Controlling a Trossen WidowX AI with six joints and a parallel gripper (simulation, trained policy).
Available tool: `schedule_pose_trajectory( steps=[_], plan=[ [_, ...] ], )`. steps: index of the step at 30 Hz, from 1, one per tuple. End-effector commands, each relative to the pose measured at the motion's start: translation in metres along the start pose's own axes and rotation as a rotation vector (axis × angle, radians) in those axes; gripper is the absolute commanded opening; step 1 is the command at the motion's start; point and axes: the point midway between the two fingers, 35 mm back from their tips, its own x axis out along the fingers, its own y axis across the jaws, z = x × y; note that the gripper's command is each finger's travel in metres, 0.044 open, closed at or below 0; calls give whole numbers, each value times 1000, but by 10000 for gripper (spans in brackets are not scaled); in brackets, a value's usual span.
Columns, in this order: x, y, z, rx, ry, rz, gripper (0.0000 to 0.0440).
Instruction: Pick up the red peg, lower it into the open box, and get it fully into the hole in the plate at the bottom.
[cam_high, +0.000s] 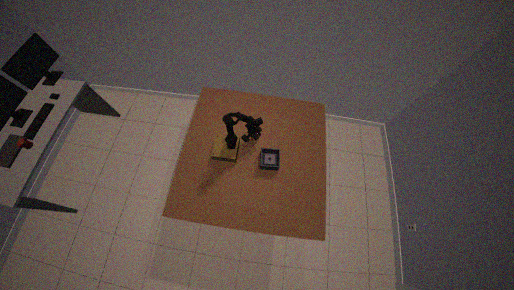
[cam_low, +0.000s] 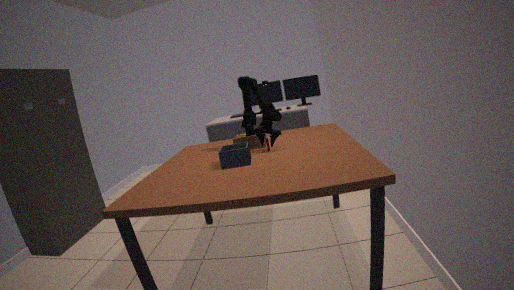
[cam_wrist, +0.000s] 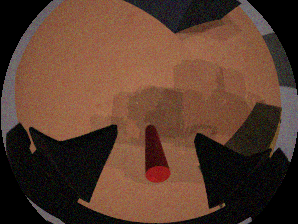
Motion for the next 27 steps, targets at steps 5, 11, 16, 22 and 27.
schedule_pose_trajectory(
  steps=[5,11,16,22,27],
  plan=[
    [14,-7,-6,56,37,-25,204],
    [13,-2,-6,62,78,-30,46],
    [7,1,3,48,57,-18,0],
    [-8,3,17,14,-7,3,0],
    [-22,6,31,-17,-55,16,0]
  ],
)
